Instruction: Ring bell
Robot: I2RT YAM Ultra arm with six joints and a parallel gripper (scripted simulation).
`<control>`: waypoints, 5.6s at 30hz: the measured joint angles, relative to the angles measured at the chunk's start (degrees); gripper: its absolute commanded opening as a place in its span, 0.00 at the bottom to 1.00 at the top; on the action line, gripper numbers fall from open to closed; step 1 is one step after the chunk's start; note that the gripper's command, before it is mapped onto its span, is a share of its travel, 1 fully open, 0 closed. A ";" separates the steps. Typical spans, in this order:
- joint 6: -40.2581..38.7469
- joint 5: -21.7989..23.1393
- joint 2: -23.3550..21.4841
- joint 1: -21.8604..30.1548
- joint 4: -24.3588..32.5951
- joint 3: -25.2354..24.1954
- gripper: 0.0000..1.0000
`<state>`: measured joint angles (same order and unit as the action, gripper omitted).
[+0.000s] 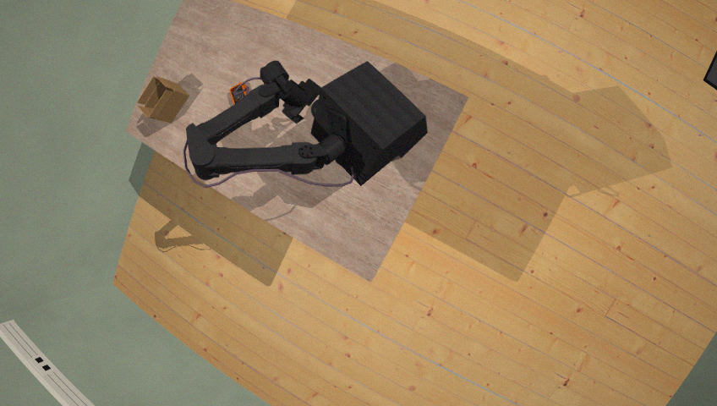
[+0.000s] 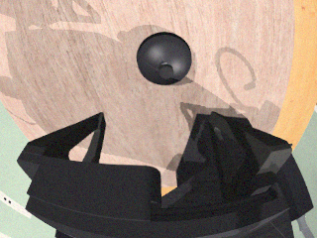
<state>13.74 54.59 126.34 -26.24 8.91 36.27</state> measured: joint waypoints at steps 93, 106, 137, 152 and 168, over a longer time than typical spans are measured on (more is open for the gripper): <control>-2.67 0.46 1.22 -1.07 -8.04 -2.54 0.00; -4.37 0.66 2.34 -0.31 -10.12 -2.54 0.00; -19.45 0.44 10.38 9.33 -30.18 -2.47 0.00; -23.54 -0.02 11.98 10.43 -35.69 -2.47 0.00; -23.98 -0.09 11.98 10.43 -36.44 -2.47 0.00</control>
<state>-10.24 54.50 138.32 -15.81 -27.53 33.80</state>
